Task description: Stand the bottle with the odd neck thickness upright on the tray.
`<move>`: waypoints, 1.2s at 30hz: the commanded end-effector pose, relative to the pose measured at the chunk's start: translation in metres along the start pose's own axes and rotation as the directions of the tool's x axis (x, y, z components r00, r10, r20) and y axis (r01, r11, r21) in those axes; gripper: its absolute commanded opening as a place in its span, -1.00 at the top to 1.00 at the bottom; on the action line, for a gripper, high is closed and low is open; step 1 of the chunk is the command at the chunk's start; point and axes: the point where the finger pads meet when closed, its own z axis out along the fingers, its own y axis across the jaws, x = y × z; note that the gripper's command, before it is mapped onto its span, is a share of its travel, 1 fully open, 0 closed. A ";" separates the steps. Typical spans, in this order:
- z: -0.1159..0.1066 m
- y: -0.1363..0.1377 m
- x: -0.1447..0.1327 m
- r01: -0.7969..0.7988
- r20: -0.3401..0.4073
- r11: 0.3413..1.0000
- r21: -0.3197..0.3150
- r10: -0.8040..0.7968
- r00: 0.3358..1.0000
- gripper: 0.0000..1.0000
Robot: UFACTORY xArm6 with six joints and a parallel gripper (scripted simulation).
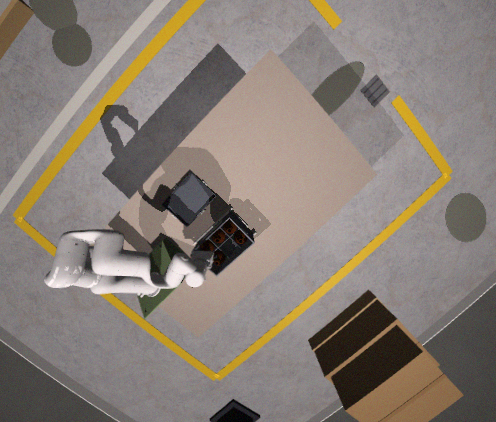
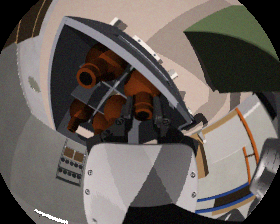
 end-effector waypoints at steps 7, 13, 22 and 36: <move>-0.001 -0.001 0.000 0.001 0.001 1.000 0.003 -0.001 1.000 1.00; -0.001 -0.001 0.000 0.001 0.001 1.000 0.003 -0.001 1.000 1.00; -0.001 -0.001 0.000 0.001 0.001 1.000 0.003 -0.001 1.000 1.00; -0.001 -0.001 0.000 0.001 0.001 1.000 0.003 -0.001 1.000 -0.30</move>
